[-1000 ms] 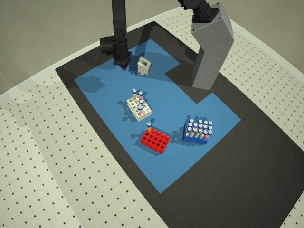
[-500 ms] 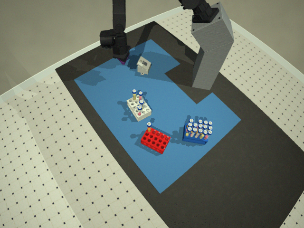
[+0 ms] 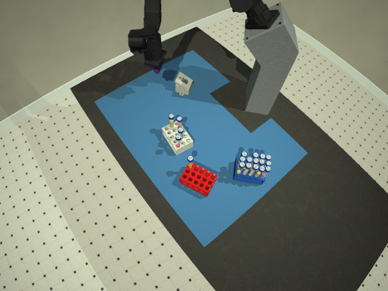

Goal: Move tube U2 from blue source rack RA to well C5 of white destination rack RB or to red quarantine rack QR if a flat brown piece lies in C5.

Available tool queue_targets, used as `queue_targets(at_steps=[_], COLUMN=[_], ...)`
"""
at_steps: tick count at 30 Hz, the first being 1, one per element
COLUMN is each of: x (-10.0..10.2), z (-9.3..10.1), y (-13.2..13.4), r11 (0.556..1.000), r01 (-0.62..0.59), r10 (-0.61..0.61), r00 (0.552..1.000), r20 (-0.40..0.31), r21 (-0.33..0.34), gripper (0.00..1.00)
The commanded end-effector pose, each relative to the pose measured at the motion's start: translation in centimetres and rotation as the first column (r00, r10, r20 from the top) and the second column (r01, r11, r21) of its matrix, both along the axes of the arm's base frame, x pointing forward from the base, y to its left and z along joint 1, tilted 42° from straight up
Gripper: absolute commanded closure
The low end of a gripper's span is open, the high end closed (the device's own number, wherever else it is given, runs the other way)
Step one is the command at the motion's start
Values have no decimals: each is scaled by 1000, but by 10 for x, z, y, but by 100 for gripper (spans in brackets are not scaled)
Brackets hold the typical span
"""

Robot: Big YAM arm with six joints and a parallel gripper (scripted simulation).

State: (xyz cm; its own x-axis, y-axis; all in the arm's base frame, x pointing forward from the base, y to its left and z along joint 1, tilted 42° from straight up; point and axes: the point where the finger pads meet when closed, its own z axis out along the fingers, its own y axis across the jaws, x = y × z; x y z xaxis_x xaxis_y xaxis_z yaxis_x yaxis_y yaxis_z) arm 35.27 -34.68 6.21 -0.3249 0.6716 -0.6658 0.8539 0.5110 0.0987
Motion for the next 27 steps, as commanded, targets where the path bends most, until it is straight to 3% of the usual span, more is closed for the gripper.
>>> queue_targets(at_steps=[1,11,21,23,27], x=[-13,-43,-58,-54,-65], z=[11,15,21,13,-9], y=[-8,-35,-53,-40,-28], r11=[1000,1000,999,999,999], r01=[-8,-8,-6,-28,-23], r10=[8,8,6,28,23], r00=[1000,1000,1000,1000,1000], r20=[-6,-6,-2,4,-7], r21=[-22,-25,-34,-43,-30], gripper=[100,100,100,100,100])
